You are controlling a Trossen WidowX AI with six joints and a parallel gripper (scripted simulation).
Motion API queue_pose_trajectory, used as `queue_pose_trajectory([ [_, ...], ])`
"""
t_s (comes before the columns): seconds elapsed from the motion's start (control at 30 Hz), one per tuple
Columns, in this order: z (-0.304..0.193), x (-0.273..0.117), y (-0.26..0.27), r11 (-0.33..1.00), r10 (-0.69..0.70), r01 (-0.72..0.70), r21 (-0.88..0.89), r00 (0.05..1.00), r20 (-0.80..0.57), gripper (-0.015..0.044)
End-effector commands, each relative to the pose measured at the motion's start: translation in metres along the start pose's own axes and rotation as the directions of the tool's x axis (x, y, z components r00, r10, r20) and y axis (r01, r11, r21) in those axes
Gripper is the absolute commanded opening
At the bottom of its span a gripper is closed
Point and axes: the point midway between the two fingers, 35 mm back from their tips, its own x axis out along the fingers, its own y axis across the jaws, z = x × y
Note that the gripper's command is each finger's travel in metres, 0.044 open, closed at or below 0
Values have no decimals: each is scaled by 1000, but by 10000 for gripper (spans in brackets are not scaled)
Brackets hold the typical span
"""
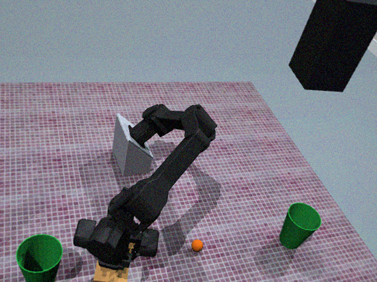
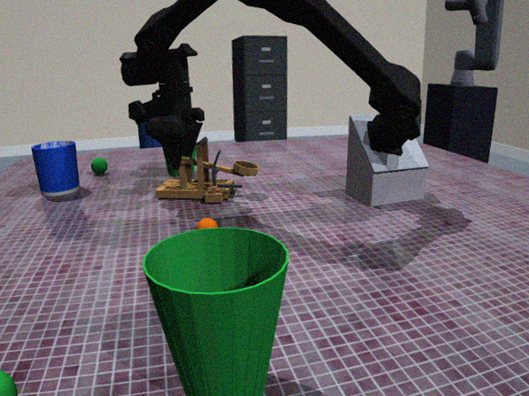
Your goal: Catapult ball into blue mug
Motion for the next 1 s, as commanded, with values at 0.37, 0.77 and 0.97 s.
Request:
queue_pose_trajectory([
  [0.37, -2, -69, -2, 1000, -1, 2, -14, 999, 40, 440],
  [0.77, 0, -20, -1, 1000, 1, 0, -14, 999, 40, 440],
  [0.97, 1, -10, -1, 1000, 1, 0, -14, 999, 40, 440],
])
